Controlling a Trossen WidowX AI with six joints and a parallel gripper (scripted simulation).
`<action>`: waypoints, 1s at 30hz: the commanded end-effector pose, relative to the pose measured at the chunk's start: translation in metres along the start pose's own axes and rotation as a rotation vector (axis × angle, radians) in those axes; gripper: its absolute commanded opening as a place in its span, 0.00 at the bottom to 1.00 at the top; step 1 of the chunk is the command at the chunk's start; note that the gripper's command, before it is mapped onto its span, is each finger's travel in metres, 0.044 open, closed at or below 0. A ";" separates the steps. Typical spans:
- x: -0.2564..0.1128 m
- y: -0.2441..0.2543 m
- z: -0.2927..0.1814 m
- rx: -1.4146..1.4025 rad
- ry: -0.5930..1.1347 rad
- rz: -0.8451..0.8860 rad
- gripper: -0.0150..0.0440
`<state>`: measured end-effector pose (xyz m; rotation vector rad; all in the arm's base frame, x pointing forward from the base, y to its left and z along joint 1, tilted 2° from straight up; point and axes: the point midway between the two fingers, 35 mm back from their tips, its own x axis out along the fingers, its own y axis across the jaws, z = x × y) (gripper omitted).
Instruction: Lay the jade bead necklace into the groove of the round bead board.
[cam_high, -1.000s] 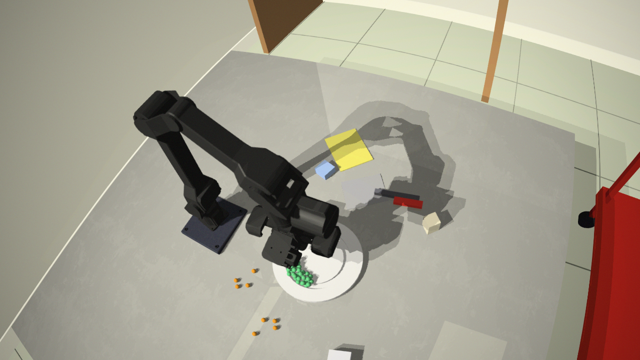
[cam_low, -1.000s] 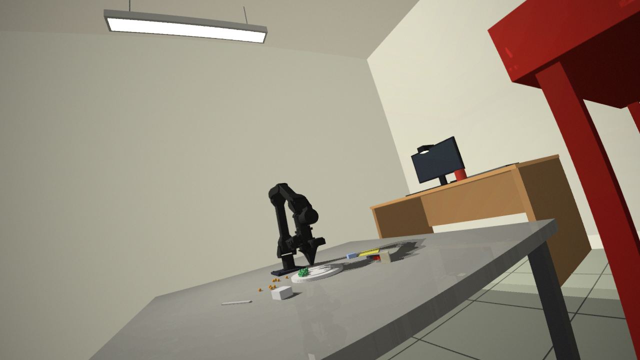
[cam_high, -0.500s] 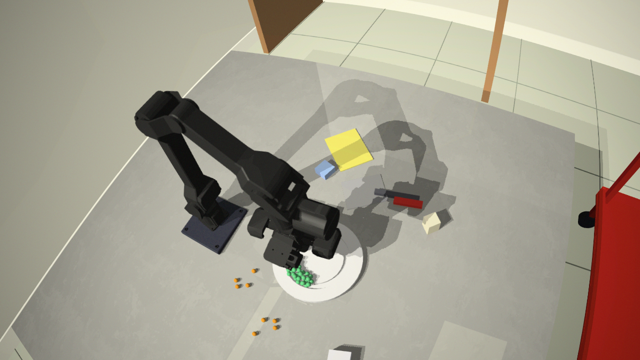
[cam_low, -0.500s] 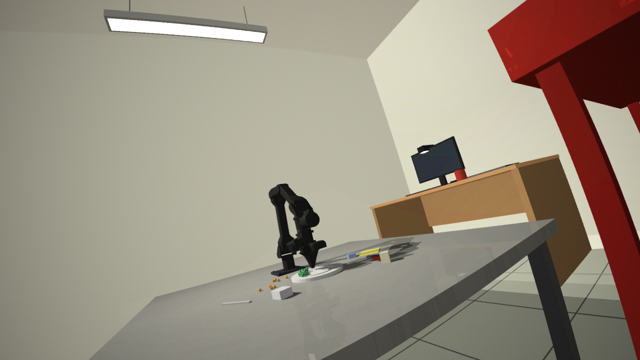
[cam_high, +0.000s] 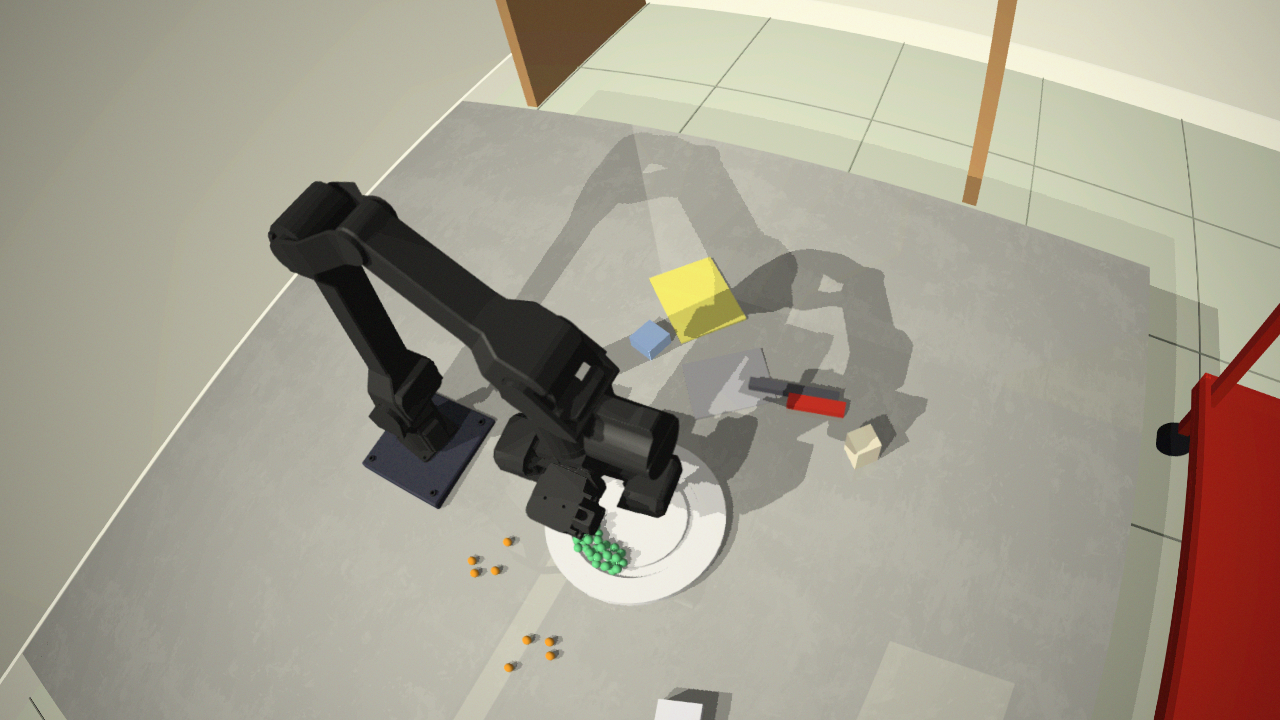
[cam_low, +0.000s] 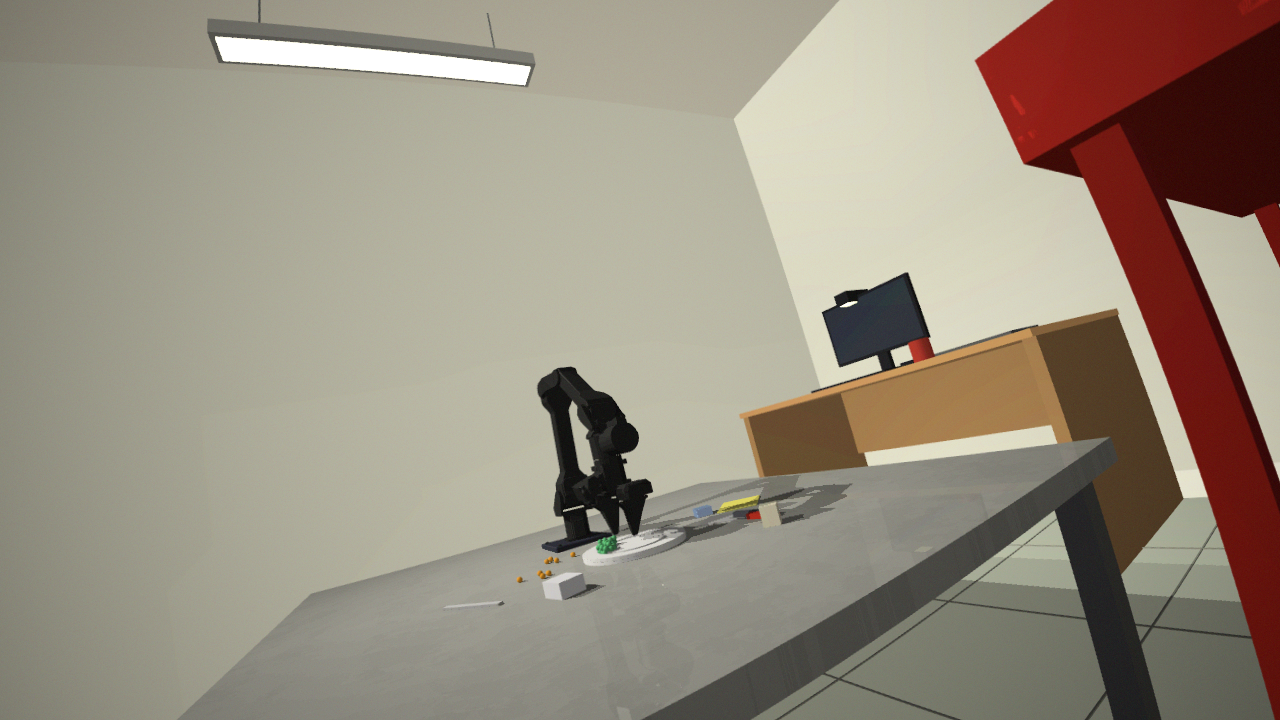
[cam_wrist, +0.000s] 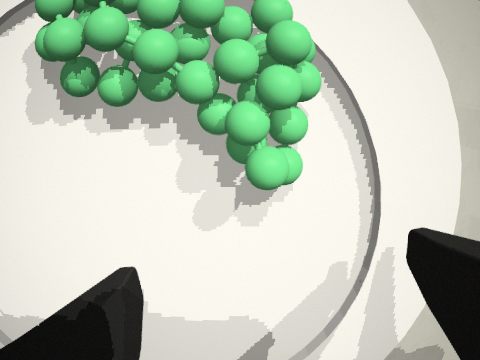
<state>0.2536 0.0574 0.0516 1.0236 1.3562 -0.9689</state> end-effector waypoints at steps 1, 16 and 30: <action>-0.001 0.000 0.000 0.001 0.000 0.001 1.00; -0.026 0.012 0.034 -0.461 -0.003 -0.001 0.90; -0.033 0.015 0.048 -0.635 -0.004 -0.001 0.90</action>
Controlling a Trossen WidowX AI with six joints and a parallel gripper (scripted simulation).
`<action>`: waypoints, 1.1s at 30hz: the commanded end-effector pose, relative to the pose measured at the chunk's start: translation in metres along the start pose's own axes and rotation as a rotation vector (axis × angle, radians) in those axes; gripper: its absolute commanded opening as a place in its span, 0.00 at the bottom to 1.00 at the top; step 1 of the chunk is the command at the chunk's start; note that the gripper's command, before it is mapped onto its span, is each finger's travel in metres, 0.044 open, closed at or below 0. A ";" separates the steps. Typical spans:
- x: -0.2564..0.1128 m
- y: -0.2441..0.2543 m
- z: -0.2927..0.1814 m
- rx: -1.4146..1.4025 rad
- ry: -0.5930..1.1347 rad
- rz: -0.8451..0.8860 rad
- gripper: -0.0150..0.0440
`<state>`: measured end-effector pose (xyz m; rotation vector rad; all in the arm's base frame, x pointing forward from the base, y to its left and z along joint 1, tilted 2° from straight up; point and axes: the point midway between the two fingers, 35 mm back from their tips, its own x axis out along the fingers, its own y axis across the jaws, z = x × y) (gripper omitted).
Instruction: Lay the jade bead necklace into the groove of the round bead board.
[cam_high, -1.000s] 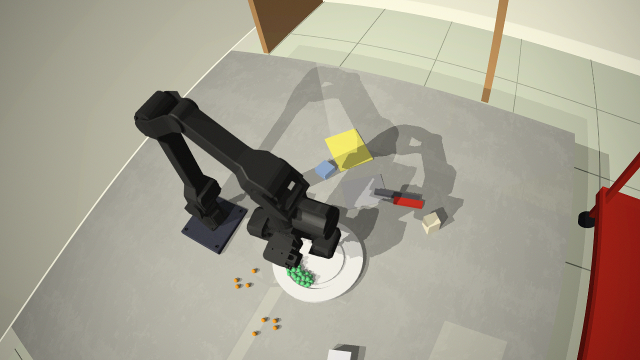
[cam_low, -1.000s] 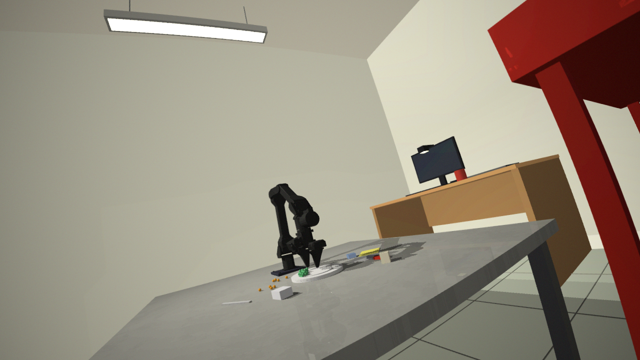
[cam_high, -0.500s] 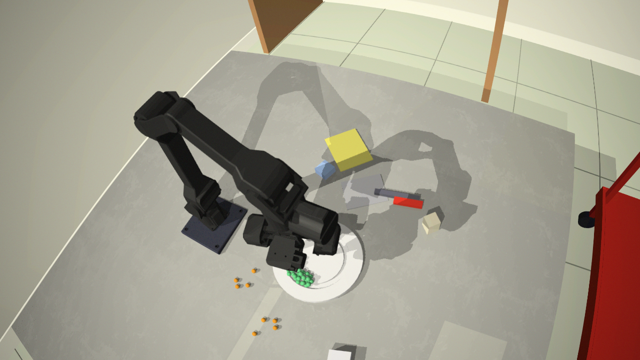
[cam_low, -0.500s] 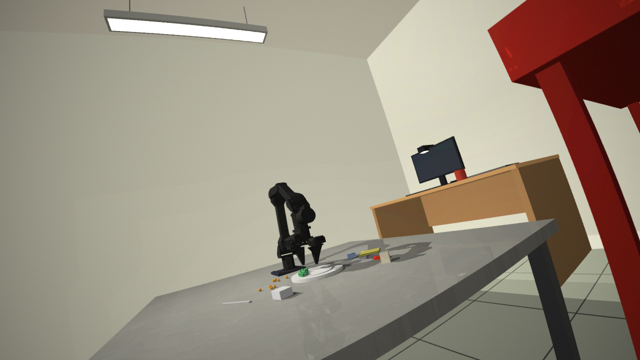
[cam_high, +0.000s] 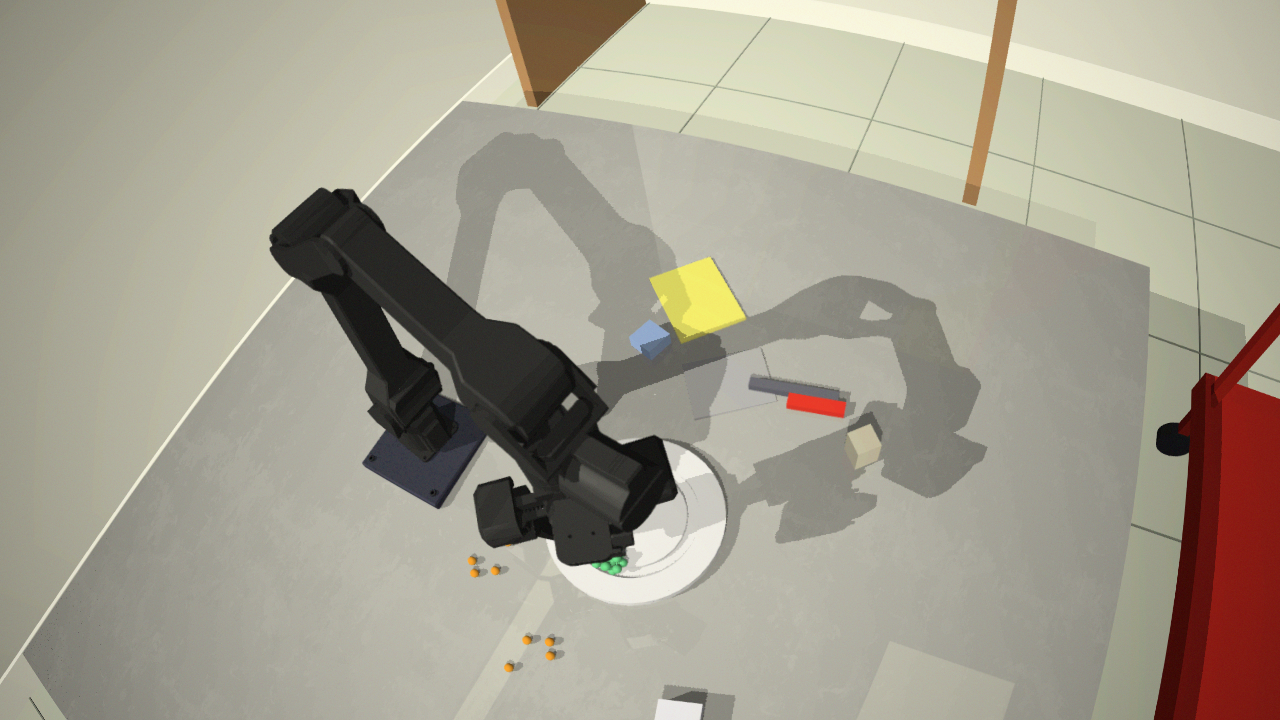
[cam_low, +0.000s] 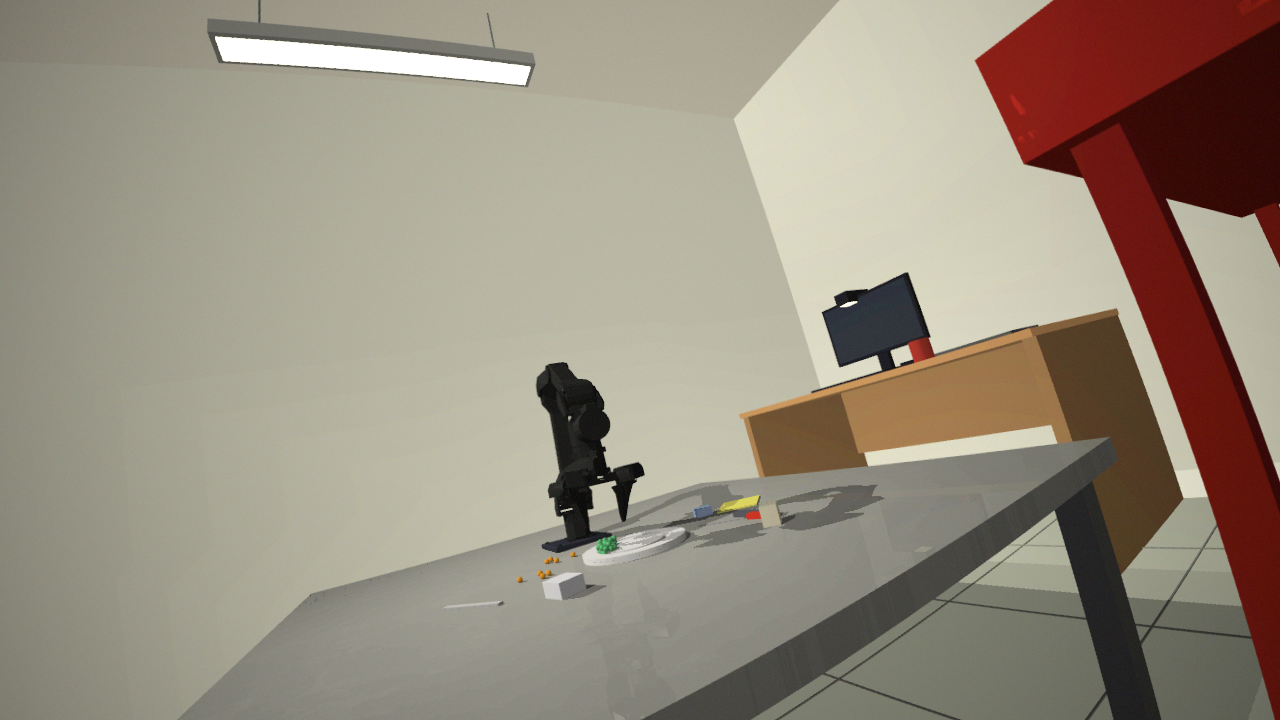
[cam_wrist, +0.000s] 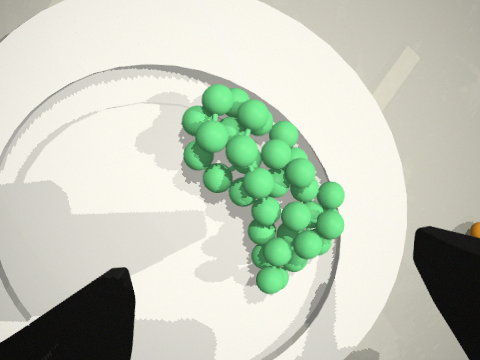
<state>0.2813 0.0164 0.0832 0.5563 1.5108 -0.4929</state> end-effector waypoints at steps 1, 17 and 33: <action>0.001 -0.001 0.001 -0.024 0.003 -0.006 0.90; 0.017 0.000 0.002 -0.018 -0.001 0.000 0.90; 0.040 -0.002 0.001 -0.024 0.004 -0.006 0.90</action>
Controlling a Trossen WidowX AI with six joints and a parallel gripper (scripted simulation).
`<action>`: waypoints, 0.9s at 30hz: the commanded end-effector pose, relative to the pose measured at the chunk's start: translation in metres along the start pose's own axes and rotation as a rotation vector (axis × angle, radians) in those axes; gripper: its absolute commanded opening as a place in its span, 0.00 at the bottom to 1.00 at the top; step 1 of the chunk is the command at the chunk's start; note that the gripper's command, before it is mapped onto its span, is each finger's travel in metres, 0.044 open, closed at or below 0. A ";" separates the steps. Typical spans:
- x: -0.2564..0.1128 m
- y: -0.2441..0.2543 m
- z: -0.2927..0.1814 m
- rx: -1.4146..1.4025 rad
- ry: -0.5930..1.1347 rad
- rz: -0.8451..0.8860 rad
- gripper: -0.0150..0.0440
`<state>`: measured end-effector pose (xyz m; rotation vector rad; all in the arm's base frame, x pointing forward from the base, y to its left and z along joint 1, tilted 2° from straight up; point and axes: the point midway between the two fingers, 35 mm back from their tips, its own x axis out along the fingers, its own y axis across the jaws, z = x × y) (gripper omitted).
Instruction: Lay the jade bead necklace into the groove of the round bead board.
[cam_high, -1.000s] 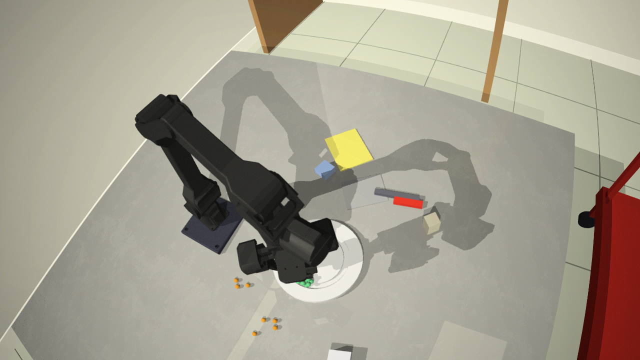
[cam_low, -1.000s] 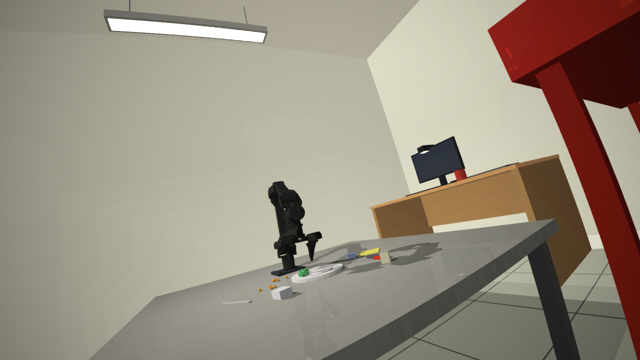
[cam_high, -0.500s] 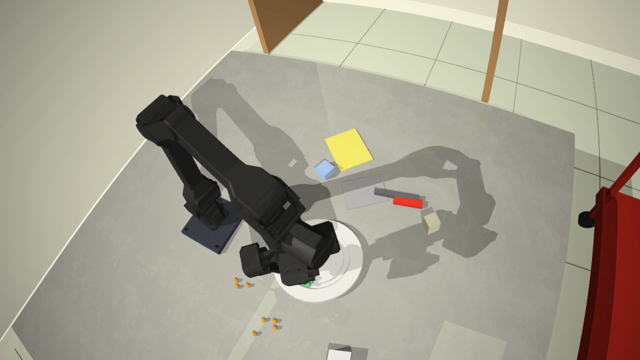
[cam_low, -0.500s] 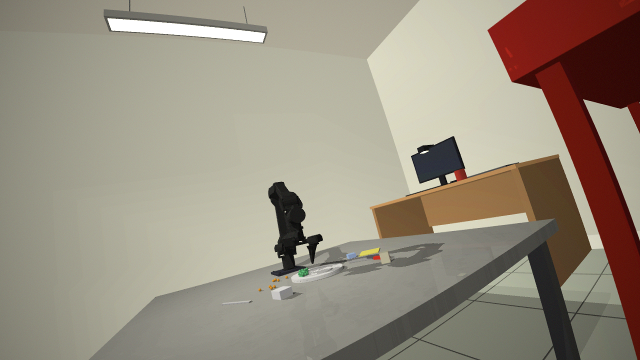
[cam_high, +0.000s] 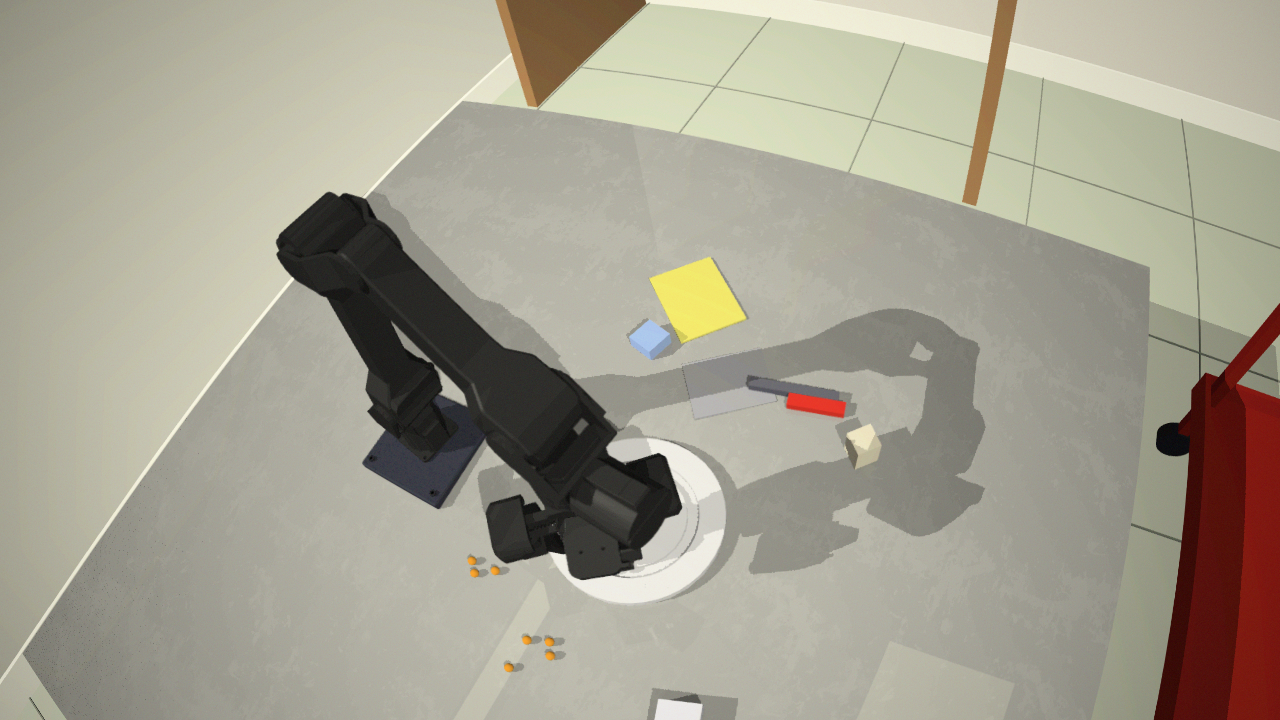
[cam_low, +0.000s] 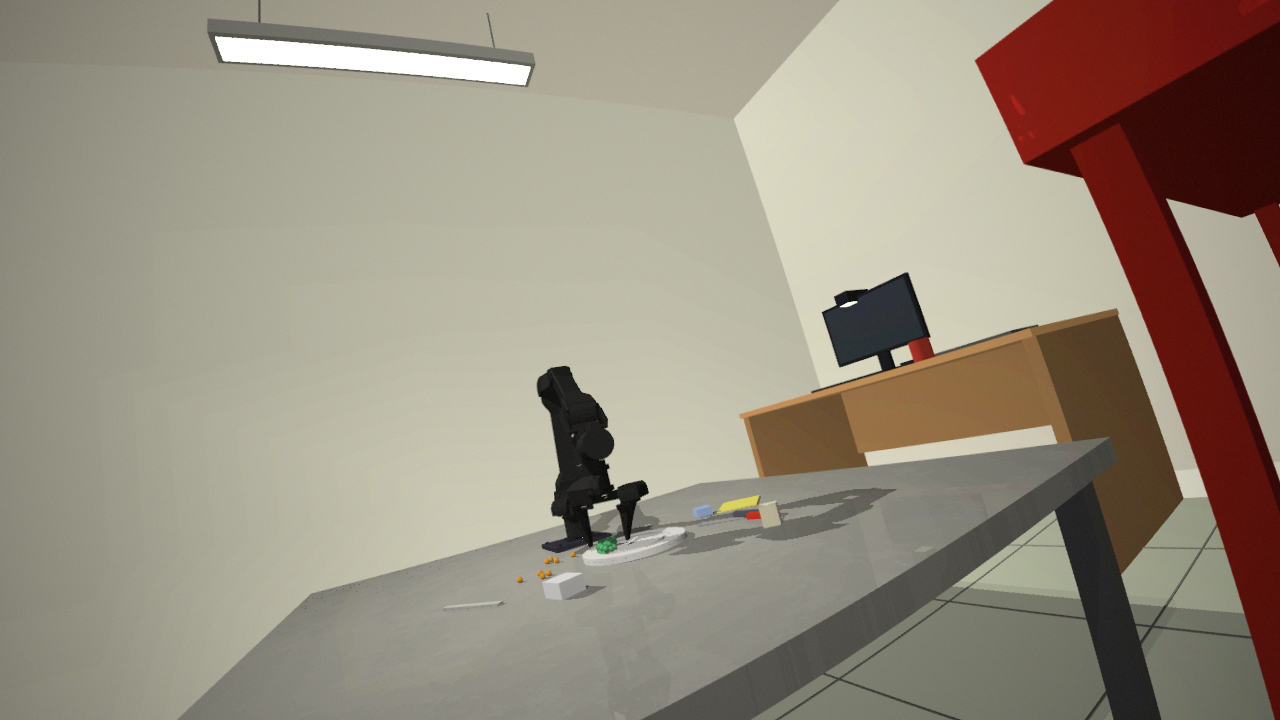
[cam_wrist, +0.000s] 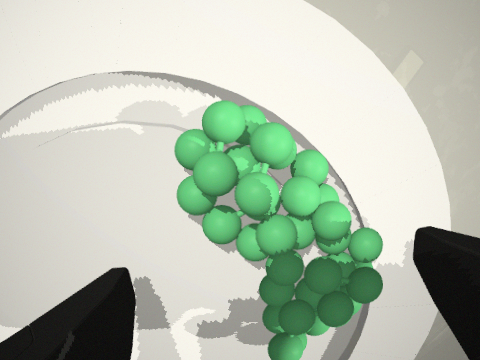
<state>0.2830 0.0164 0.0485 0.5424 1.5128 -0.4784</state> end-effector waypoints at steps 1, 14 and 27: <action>0.006 -0.001 -0.001 -0.006 0.005 -0.007 0.90; 0.003 -0.001 -0.001 0.000 0.003 -0.002 0.49; 0.003 -0.001 -0.001 0.000 0.003 -0.002 0.34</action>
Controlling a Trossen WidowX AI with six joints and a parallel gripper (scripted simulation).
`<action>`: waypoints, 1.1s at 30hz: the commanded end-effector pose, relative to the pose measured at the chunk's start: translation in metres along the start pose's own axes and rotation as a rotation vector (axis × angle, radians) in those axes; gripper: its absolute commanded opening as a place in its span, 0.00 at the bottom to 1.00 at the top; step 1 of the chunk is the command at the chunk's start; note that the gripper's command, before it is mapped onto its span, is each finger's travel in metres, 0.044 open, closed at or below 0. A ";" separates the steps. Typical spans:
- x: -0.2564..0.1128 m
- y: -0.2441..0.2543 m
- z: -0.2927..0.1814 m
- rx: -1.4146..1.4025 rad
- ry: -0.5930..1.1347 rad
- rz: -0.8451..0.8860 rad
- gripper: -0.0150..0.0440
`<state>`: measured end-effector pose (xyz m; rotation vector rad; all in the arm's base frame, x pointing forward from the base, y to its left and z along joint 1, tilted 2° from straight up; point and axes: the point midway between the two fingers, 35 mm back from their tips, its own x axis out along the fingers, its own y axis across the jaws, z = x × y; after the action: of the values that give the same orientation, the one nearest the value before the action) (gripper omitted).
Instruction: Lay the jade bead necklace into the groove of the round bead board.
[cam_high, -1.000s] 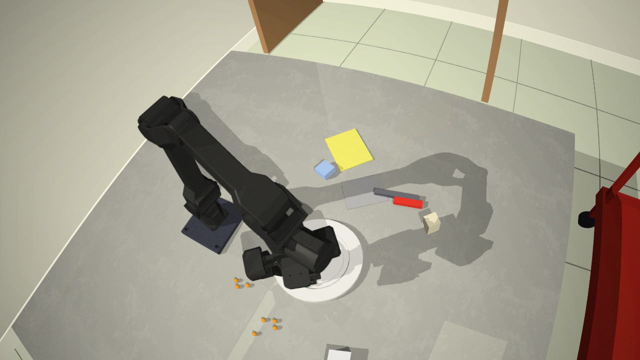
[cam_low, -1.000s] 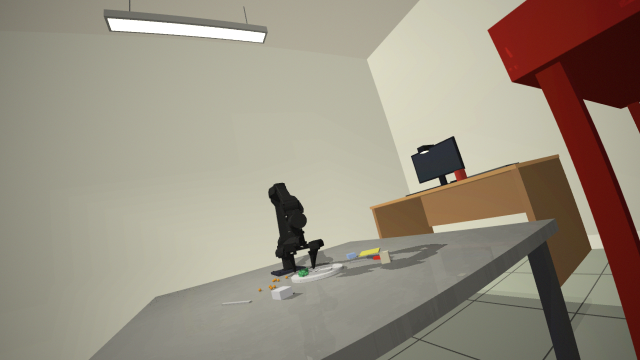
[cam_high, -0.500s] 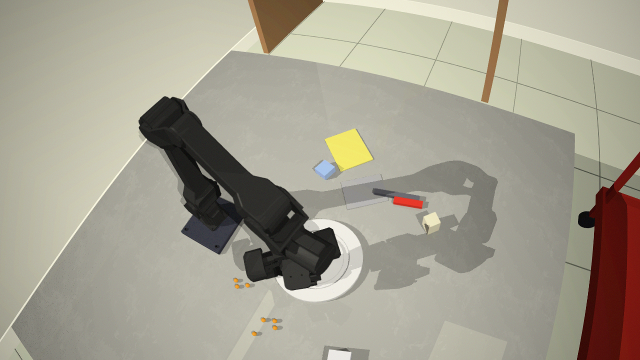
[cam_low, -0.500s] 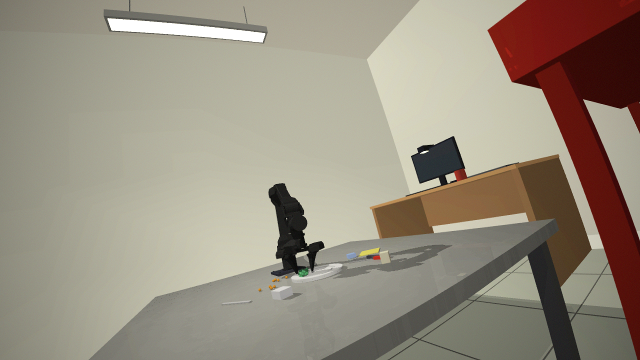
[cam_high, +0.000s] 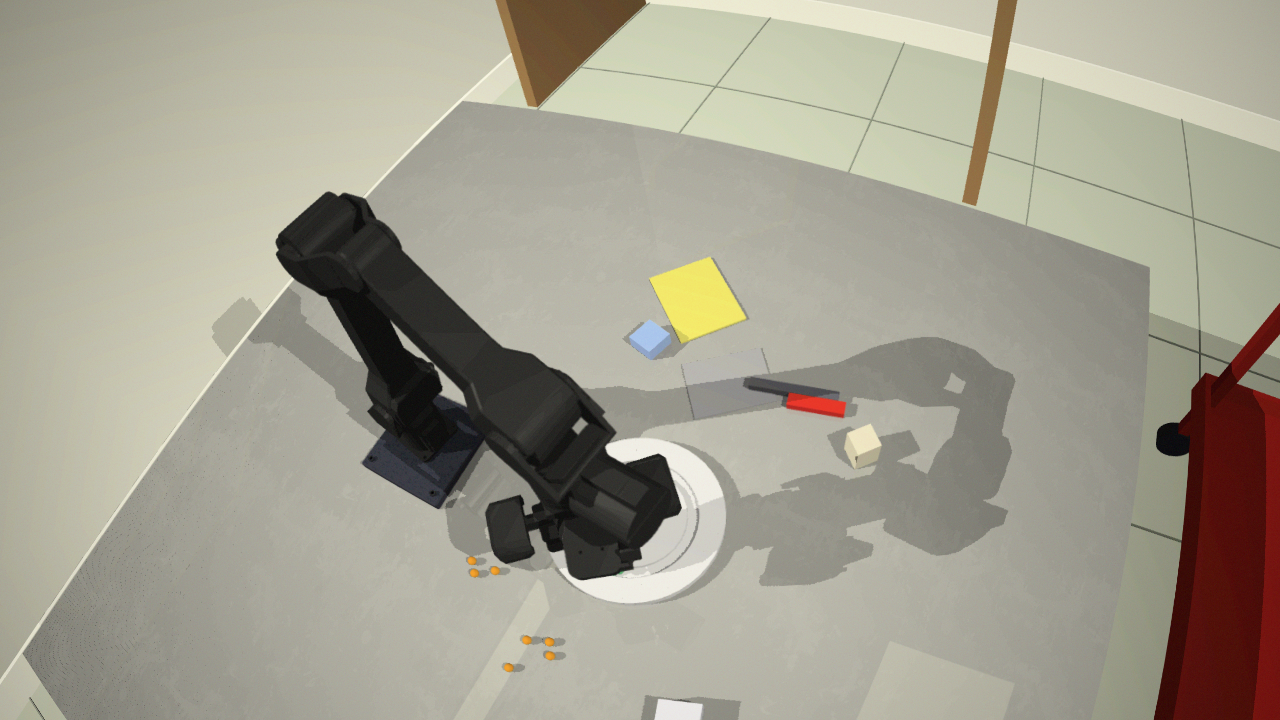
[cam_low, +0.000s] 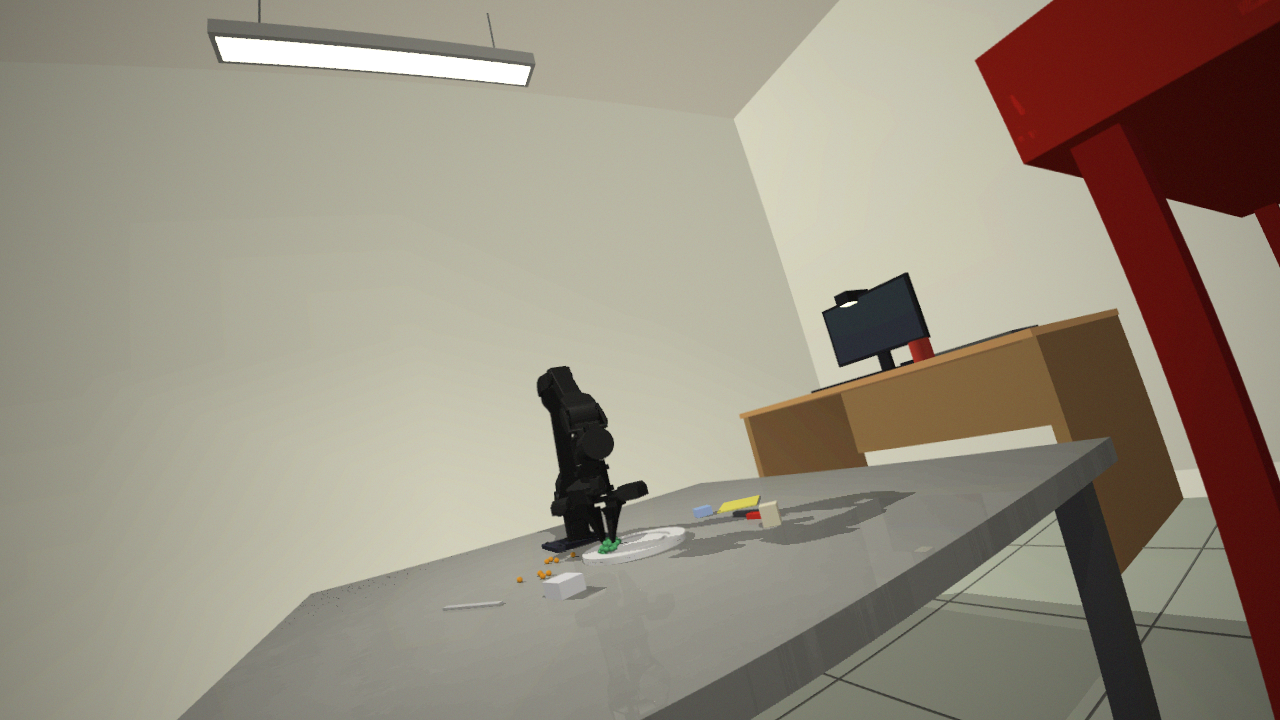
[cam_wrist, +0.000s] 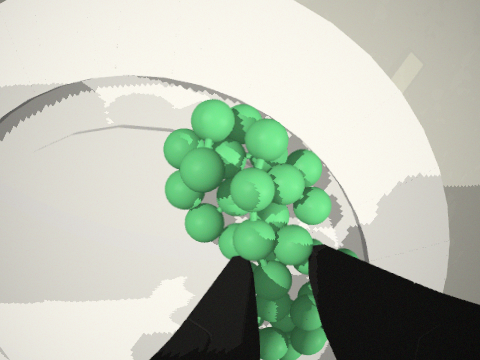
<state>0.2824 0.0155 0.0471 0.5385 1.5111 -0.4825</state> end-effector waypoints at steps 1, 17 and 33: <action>0.002 0.001 -0.001 0.000 0.006 0.002 0.33; 0.002 0.001 -0.001 0.000 0.006 0.002 0.25; -0.025 0.004 -0.002 -0.006 0.008 -0.002 0.25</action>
<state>0.2827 0.0158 0.0703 0.5383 1.5165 -0.4813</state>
